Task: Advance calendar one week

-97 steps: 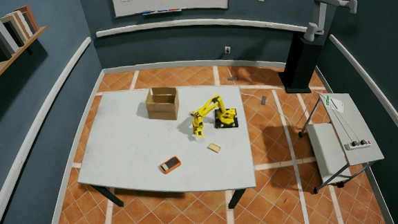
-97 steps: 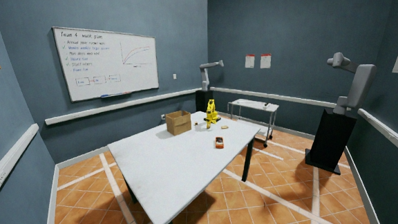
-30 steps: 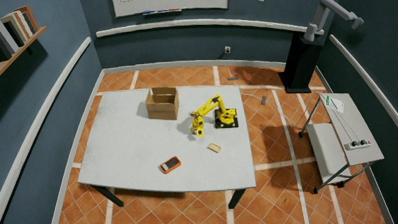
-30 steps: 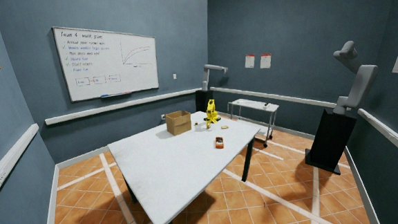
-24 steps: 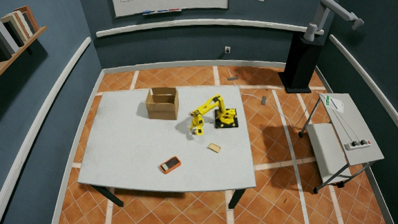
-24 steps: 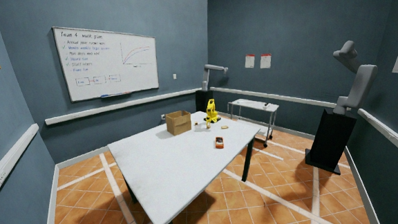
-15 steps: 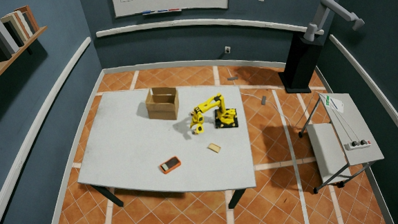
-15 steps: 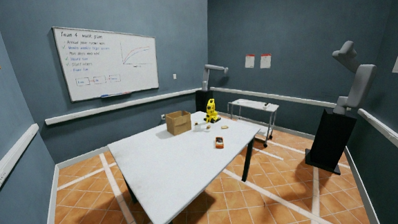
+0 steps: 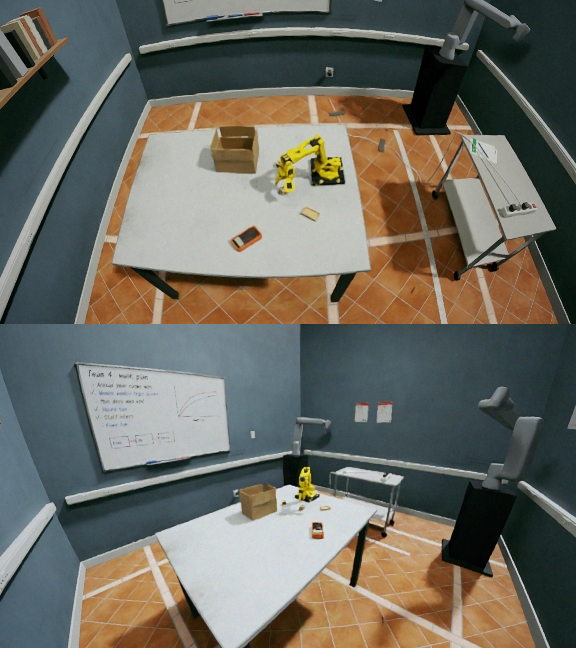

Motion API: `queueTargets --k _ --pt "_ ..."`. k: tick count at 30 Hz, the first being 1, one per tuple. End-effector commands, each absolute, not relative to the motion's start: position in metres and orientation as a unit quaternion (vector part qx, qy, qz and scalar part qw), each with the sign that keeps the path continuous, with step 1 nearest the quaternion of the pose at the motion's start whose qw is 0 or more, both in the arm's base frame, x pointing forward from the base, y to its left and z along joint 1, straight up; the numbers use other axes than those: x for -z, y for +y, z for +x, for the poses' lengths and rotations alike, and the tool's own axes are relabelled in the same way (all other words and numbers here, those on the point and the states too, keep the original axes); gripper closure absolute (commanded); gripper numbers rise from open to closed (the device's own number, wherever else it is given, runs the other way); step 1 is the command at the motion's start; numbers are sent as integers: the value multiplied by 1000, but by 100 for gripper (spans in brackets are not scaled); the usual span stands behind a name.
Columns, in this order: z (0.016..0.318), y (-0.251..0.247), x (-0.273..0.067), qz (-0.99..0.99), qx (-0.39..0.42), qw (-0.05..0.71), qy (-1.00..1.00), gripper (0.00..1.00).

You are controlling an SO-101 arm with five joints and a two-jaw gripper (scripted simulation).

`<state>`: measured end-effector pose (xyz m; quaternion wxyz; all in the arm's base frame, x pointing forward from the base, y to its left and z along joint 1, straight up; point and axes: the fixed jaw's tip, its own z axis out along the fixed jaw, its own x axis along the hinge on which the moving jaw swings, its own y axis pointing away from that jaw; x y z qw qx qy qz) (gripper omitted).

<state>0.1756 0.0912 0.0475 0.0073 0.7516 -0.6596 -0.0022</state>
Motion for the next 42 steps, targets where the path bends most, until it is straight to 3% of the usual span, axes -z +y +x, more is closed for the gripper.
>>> queueTargets --k 1,13,32,42 --pt "178 90 -52 751 -1 -2 -660 64" --pt "180 91 -57 751 -6 -16 -660 64" --pt "189 95 -134 731 -87 -211 -642 65" --pt "188 95 -142 727 -96 -231 -639 65"
